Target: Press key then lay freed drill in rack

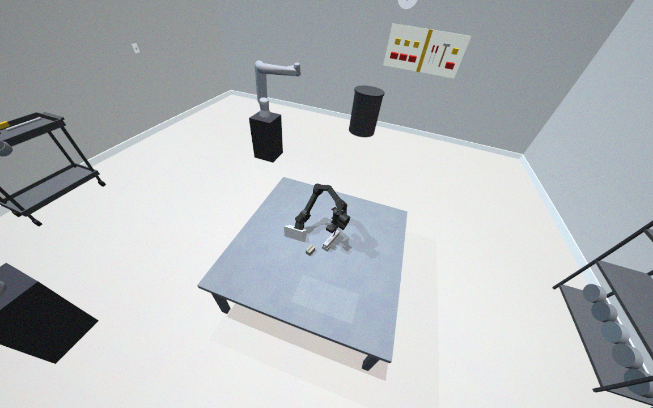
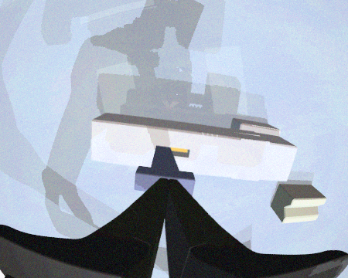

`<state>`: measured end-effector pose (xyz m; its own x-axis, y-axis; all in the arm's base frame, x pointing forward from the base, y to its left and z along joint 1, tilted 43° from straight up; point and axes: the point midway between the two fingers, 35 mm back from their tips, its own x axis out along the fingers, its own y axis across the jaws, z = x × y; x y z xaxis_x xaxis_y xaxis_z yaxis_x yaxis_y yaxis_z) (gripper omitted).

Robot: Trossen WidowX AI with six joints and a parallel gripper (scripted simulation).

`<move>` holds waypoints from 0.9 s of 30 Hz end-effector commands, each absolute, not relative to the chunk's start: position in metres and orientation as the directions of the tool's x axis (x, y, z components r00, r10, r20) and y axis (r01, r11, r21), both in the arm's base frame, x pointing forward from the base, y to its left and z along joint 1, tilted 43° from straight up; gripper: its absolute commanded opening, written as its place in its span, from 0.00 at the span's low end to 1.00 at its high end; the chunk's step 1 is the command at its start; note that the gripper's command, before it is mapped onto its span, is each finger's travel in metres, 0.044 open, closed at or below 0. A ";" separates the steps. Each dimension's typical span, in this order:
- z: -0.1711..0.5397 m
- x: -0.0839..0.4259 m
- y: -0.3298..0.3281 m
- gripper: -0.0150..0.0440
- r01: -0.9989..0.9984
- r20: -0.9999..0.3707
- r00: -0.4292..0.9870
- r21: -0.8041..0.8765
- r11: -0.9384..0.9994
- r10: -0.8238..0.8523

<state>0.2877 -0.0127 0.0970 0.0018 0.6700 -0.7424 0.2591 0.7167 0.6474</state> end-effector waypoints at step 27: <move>0.087 0.279 0.003 0.25 0.263 -0.735 -0.027 0.649 0.714 0.678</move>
<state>0.2851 -0.0109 0.0954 0.0198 0.6618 -0.7494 0.2577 0.7208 0.6434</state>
